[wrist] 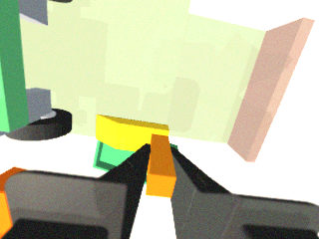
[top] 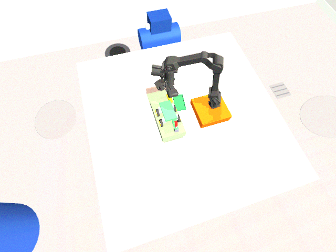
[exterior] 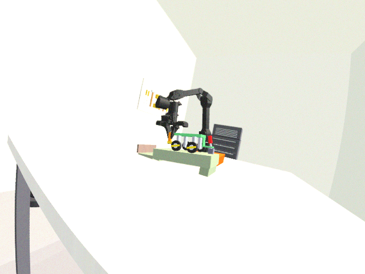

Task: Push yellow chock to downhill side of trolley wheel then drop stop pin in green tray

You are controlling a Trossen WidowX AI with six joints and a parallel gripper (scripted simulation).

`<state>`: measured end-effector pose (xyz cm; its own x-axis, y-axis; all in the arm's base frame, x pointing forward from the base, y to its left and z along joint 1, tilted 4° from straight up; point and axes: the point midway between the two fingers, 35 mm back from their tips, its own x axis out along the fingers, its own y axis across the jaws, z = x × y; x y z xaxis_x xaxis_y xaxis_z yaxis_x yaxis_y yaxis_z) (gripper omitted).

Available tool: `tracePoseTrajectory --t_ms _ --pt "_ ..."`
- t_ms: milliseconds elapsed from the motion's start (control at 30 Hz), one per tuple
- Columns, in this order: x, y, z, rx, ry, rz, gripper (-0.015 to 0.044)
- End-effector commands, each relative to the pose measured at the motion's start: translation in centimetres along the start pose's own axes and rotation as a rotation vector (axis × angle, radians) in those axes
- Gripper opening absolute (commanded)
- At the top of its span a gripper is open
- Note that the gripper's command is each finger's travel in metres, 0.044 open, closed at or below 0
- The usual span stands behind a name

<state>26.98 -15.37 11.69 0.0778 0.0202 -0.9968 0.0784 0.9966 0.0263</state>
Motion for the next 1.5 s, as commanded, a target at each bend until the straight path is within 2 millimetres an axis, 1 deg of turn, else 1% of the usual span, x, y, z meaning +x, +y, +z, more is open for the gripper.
tracePoseTrajectory --t_ms 0,200,267,600,1467 --pt "1.2 0.2 -0.2 0.005 0.015 0.014 0.0000" --pt "2.4 0.4 -0.4 0.005 0.015 0.014 0.0000" --pt "2.5 0.4 -0.4 0.005 0.015 0.014 0.0000" --pt "2.1 1.1 -0.2 0.005 0.015 0.015 0.0000" --pt "2.2 3.6 0.1 0.005 0.014 0.017 0.0000"
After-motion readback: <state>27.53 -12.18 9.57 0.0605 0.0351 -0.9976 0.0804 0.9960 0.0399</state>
